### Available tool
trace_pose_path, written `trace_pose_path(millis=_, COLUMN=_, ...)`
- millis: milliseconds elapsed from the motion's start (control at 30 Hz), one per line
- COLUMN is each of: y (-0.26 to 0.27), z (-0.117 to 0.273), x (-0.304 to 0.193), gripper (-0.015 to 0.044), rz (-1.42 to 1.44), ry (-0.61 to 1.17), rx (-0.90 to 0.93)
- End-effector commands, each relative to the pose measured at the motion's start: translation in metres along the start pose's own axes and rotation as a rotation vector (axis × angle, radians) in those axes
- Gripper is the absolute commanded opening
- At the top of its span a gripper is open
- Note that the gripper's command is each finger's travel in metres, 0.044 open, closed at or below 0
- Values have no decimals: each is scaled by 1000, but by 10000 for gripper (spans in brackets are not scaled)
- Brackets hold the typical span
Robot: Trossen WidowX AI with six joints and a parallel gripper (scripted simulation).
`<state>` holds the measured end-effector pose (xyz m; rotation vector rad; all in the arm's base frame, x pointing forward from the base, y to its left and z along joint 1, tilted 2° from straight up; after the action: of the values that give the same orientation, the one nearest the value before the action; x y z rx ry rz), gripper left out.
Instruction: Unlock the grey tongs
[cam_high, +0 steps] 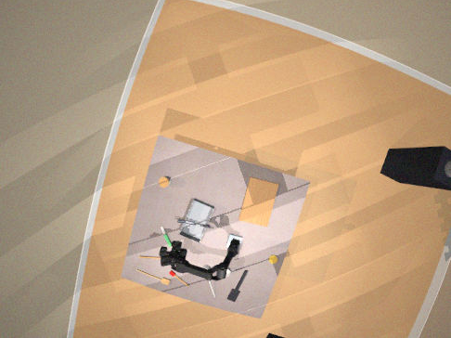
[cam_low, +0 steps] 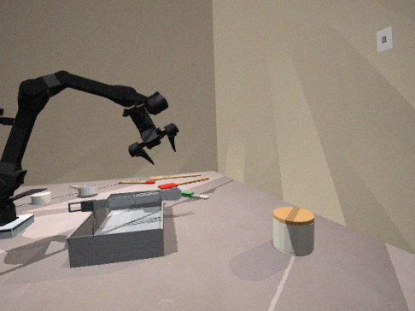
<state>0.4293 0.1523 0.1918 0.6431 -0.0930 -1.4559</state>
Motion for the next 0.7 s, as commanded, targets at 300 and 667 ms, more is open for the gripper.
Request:
trace_pose_path(millis=300, y=-62, z=28, x=172, gripper=440, rz=-1335, ry=-574, rx=-167)
trace_pose_path(millis=667, y=-59, z=28, x=181, gripper=440, rz=-1375, ry=-596, rx=-167)
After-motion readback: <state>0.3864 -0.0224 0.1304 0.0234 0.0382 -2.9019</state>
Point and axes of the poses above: the point midway between the two fingers, 35 mm back from their tips, its own z axis back along the fingers, its own y axis across the jaws, x = y × z, the point moved 2 cm from there along z, back along the fingers, and after that the axes turned 2 degrees about -z, right-handed, at the moved point
